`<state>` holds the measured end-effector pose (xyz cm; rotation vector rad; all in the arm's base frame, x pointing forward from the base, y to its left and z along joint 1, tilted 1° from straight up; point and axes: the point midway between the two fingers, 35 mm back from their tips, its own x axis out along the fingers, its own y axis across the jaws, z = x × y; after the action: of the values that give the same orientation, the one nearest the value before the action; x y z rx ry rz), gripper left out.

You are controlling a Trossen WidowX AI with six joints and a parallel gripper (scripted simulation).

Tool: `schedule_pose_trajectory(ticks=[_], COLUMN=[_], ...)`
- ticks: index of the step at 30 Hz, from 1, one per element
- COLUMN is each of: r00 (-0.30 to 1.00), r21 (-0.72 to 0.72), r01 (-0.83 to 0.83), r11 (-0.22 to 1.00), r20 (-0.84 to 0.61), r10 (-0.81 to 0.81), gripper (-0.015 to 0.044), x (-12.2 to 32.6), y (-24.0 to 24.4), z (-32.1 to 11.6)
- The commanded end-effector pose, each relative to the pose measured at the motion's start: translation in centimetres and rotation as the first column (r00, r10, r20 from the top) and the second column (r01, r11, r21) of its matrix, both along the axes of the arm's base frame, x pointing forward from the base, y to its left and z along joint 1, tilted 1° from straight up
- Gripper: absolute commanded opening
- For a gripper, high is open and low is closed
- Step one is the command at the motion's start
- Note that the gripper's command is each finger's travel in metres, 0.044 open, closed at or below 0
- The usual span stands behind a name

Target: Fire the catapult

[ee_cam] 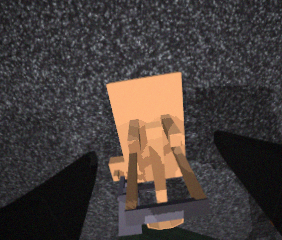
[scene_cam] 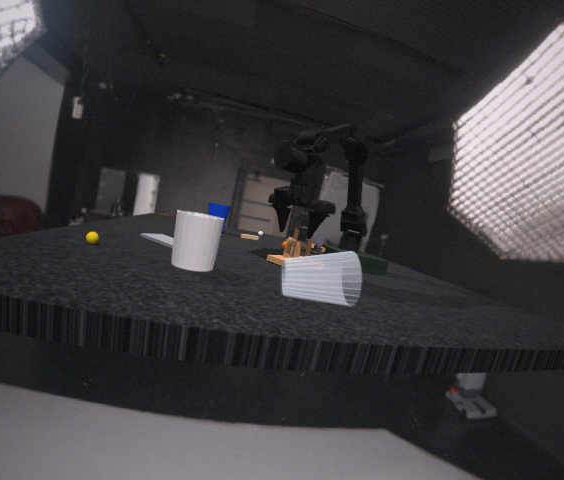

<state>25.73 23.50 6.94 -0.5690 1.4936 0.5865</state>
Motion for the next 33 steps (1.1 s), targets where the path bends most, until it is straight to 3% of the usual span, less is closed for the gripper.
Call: schedule_pose_trajectory(ticks=[1, 33], r00=[1.0, 1.0], r21=[0.003, 0.002], r01=[0.004, 0.004], r11=[1.0, 1.0], r20=[0.01, 0.01], r10=[-0.004, -0.004], gripper=[0.044, 0.044], x=[0.1, 0.1], y=[0.0, 0.0], z=[-0.2, -5.3])
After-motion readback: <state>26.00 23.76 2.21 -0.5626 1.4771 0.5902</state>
